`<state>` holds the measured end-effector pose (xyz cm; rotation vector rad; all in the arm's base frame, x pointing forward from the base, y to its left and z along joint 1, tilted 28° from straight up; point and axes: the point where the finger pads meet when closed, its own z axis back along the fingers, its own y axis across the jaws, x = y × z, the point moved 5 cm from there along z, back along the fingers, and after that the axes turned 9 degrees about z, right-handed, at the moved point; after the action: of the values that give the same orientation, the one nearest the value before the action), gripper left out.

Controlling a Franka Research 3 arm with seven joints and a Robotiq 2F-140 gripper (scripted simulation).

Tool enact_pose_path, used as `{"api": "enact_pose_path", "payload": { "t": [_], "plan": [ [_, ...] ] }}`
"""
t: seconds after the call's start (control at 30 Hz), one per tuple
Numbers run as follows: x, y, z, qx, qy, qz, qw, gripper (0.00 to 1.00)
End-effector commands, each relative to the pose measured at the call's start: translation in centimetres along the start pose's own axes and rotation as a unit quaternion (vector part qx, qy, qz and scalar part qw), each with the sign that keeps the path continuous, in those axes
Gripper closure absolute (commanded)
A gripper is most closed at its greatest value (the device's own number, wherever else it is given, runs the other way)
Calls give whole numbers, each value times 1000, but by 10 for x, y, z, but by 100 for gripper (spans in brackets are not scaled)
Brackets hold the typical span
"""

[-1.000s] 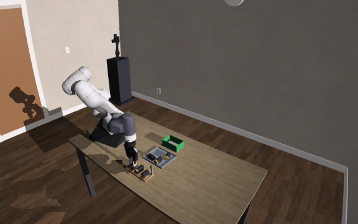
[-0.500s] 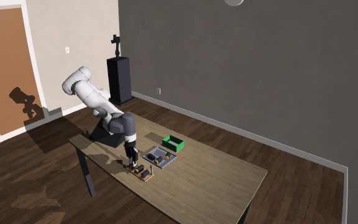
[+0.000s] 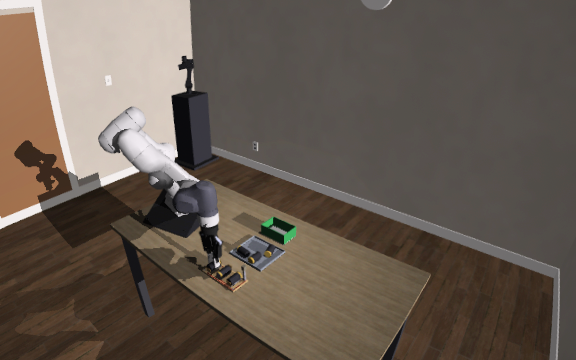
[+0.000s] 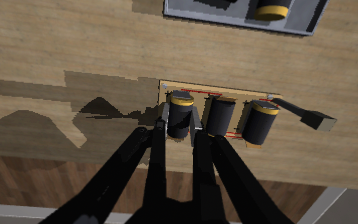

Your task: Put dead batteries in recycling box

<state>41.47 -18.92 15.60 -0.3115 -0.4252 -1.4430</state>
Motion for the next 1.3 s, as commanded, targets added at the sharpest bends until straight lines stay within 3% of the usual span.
{"api": "enact_pose_path", "payload": {
  "t": [0.0,0.2,0.53,0.73,1.27],
  "plan": [
    [0,1,13,0,-1,0,1000,84],
    [0,1,37,0,-1,0,1000,84],
    [0,1,43,0,-1,0,1000,84],
    [0,1,101,0,-1,0,1000,84],
    [0,1,102,0,-1,8,1000,84]
  ]
}}
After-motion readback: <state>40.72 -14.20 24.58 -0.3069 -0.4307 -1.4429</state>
